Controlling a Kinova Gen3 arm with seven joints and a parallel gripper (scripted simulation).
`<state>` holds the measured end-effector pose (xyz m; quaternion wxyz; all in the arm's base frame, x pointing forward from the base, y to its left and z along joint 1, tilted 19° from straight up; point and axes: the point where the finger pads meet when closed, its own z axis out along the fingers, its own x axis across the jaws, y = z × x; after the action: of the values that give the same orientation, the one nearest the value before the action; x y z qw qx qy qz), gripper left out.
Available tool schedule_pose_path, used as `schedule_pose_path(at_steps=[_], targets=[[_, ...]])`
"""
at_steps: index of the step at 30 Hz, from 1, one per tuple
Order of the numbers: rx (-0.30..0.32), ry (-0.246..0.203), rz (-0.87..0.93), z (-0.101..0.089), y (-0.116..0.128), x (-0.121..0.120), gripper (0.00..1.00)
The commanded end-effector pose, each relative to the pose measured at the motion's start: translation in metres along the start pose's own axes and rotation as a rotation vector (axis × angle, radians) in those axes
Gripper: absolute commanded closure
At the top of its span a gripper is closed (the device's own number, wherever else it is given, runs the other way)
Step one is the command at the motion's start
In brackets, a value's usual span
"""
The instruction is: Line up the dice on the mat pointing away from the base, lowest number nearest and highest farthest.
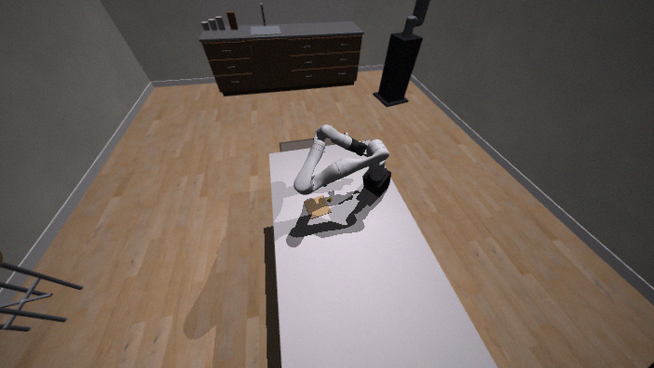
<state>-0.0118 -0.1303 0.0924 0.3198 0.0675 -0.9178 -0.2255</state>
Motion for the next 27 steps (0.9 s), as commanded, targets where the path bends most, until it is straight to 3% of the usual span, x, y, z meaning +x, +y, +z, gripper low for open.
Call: schedule_pose_path(at_steps=[1,7,16,18,27], targets=[[0.017,-0.02,-0.007,-0.002,0.0,-0.008,0.0],[0.128,-0.247,0.053,-0.017,-0.022,-0.079,0.0],[0.224,-0.557,0.124,-0.062,-0.038,-0.166,0.0],[0.224,-0.557,0.124,-0.062,-0.038,-0.166,0.0],[0.261,-0.794,0.172,-0.11,-0.04,-0.221,0.0]])
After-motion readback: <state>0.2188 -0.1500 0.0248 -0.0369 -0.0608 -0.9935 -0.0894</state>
